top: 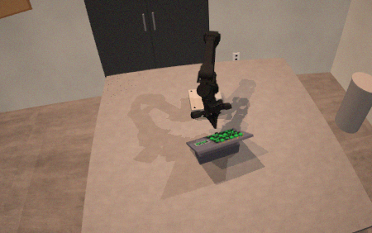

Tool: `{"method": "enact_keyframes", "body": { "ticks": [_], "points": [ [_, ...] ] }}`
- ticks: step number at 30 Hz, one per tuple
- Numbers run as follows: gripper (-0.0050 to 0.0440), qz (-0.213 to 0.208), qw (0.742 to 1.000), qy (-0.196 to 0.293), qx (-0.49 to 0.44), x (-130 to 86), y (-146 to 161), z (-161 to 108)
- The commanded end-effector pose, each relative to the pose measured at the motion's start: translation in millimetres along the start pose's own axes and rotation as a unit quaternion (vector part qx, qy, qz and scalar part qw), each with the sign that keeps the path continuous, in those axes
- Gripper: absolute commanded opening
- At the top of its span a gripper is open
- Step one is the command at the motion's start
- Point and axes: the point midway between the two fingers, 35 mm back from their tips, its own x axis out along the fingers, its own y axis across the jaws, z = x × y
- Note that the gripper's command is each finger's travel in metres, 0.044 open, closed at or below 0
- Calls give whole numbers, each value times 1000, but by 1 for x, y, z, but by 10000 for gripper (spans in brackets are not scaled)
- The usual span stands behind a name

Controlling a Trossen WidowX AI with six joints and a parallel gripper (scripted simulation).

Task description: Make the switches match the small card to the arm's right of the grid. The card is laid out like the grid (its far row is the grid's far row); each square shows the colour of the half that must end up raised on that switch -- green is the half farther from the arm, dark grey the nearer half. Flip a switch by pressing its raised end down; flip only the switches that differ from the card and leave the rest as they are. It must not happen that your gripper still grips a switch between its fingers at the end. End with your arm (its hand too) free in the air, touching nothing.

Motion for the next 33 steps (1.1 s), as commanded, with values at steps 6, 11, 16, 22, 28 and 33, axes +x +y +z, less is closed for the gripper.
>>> {"method": "enact_keyframes", "body": {
  "ticks": [6,11,16,22,28,33],
  "points": [
    [0,1,1000,4,2,11,1,-4],
    [0,1,1000,4,2,16,1,-4],
    [0,1,1000,4,2,19,1,-4],
    [0,1,1000,4,2,19,1,-4],
    [0,1,1000,4,2,19,1,-4],
    [0,1,1000,4,2,19,1,-4]
  ]
}}
